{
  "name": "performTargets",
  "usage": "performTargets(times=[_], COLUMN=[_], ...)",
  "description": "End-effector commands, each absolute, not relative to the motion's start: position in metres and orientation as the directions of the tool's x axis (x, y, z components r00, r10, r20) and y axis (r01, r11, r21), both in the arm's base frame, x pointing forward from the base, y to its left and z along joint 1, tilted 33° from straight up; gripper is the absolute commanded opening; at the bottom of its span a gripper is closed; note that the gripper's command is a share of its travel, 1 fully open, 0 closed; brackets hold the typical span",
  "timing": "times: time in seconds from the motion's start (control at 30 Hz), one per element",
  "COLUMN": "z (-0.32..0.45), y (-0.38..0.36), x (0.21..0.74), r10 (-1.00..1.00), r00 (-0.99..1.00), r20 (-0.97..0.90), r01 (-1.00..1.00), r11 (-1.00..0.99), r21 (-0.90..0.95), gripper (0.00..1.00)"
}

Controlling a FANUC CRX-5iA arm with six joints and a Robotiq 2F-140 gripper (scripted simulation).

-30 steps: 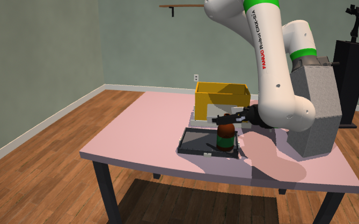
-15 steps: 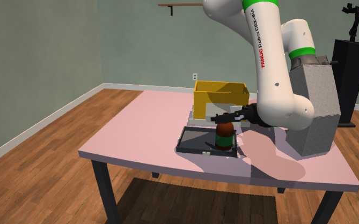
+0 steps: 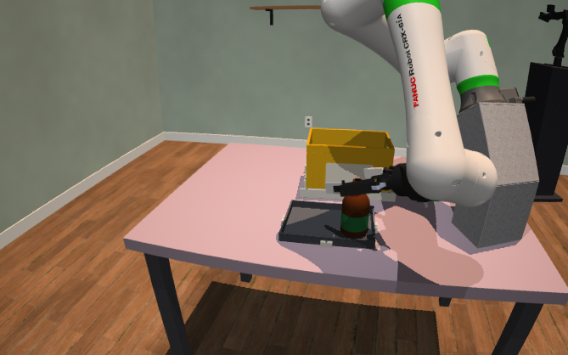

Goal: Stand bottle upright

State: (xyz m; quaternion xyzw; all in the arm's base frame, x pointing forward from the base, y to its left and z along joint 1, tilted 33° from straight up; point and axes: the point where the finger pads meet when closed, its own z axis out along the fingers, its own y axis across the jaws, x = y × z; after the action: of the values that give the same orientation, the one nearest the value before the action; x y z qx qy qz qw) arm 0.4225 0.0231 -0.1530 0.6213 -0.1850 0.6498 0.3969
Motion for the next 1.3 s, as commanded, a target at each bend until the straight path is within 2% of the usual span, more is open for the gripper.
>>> performTargets(times=[0.0,1.27], z=[-0.153,-0.124], y=[0.023,0.041], x=[0.423,0.418], r10=[0.286,0.286], r00=[0.087,0.087], r20=[0.954,0.954], r01=[-0.746,-0.746], r11=[-0.617,-0.617], r21=[0.253,0.253], gripper=[1.00,1.00])
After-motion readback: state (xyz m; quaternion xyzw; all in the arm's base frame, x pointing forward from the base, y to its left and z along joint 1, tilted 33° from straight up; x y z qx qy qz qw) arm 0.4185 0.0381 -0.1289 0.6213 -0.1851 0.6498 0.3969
